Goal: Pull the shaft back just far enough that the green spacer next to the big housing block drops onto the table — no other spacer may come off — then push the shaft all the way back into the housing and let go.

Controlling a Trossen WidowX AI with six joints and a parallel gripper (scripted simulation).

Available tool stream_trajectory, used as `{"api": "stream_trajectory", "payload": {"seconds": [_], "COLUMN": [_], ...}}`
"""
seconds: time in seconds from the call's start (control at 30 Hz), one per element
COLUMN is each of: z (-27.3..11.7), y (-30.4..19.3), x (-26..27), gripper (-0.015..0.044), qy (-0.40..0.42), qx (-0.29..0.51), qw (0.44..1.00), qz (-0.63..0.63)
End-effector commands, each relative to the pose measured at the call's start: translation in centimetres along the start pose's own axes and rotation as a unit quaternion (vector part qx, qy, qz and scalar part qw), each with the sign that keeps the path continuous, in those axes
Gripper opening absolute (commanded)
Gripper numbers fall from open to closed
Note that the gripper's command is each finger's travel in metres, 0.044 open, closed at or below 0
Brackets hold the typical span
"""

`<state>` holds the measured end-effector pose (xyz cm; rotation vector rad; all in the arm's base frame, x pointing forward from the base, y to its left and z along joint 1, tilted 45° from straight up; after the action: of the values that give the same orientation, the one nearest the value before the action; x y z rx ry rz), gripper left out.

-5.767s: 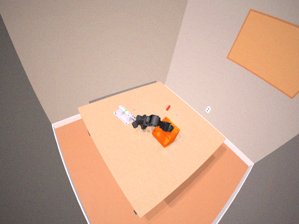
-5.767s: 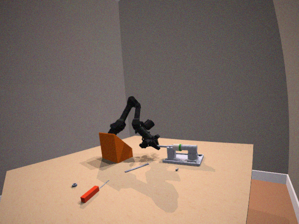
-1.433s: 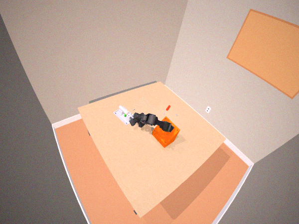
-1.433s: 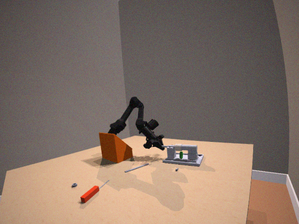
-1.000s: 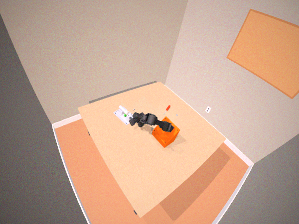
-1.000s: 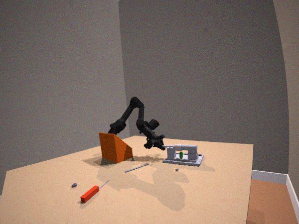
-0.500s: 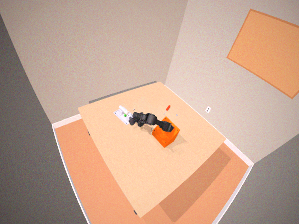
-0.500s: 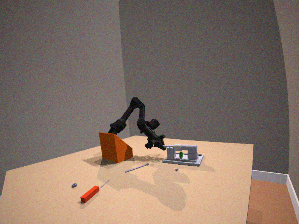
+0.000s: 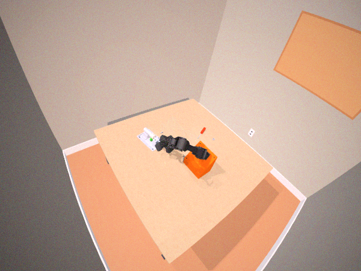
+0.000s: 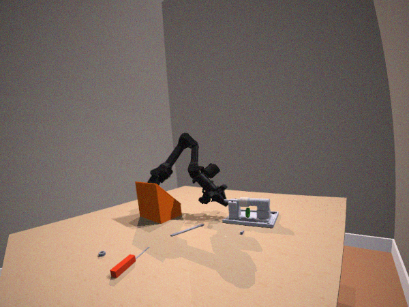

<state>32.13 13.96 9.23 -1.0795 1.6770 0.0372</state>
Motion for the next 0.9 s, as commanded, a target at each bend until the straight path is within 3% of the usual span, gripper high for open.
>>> {"api": "stream_trajectory", "payload": {"seconds": [0.0, 0.87], "z": [0.14, 0.82], "y": [-0.21, -0.9], "x": [-0.11, -0.23], "gripper": [0.0, 0.0], "qy": [-0.001, -0.001], "qx": [0.002, 0.002], "qw": [1.0, 1.0], "qz": [-0.002, -0.002]}}
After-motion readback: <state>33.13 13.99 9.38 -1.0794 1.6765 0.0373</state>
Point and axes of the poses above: the point midway between the two fingers, 35 mm back from their tips, its own z axis out along the fingers, its own x axis across the jaws, y = z × x, the point moved 4 cm from there along -z, back along the fingers, and after that the axes turned 9 degrees about z, right-handed, at the moved point
